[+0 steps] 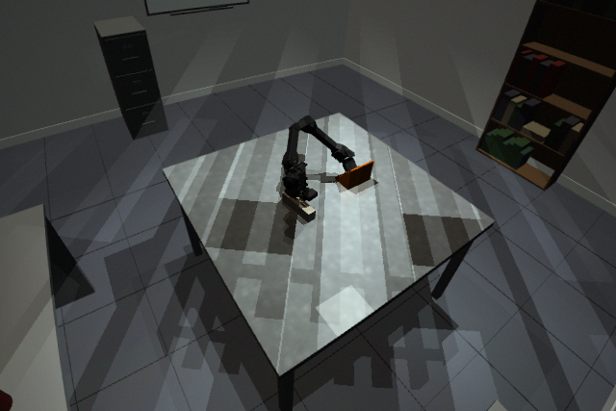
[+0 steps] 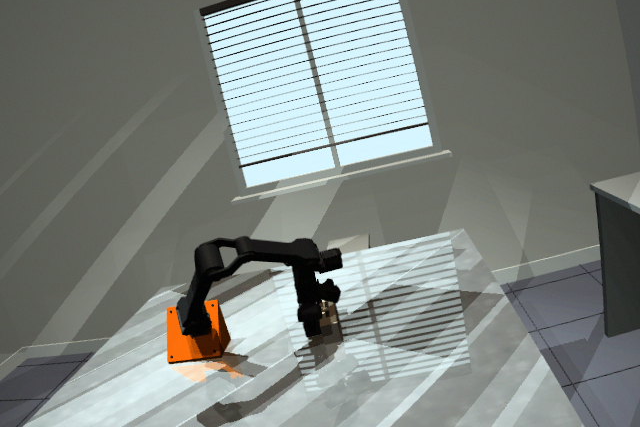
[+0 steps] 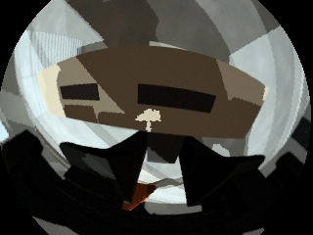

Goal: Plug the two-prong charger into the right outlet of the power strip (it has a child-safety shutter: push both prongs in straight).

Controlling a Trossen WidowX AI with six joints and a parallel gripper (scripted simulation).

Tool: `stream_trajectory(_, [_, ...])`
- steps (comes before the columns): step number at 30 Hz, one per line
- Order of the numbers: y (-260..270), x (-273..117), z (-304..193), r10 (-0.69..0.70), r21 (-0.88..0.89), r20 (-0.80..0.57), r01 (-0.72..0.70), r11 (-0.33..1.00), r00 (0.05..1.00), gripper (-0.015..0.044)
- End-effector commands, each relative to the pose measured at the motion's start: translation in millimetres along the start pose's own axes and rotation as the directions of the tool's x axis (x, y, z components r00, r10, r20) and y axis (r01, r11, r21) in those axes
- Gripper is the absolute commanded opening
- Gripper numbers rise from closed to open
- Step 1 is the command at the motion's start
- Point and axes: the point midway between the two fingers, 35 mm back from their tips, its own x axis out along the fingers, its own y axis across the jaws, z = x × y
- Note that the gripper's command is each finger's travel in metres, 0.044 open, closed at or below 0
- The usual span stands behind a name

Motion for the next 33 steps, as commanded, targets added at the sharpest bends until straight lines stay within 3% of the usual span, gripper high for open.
stream_trajectory(1, [-1.9,-1.5,7.0,-0.004,0.019,0.022,0.003,1.0,1.0,0.0])
stream_trajectory(33, [-1.5,-4.0,7.4,-0.004,0.019,0.022,0.003,1.0,1.0,0.0])
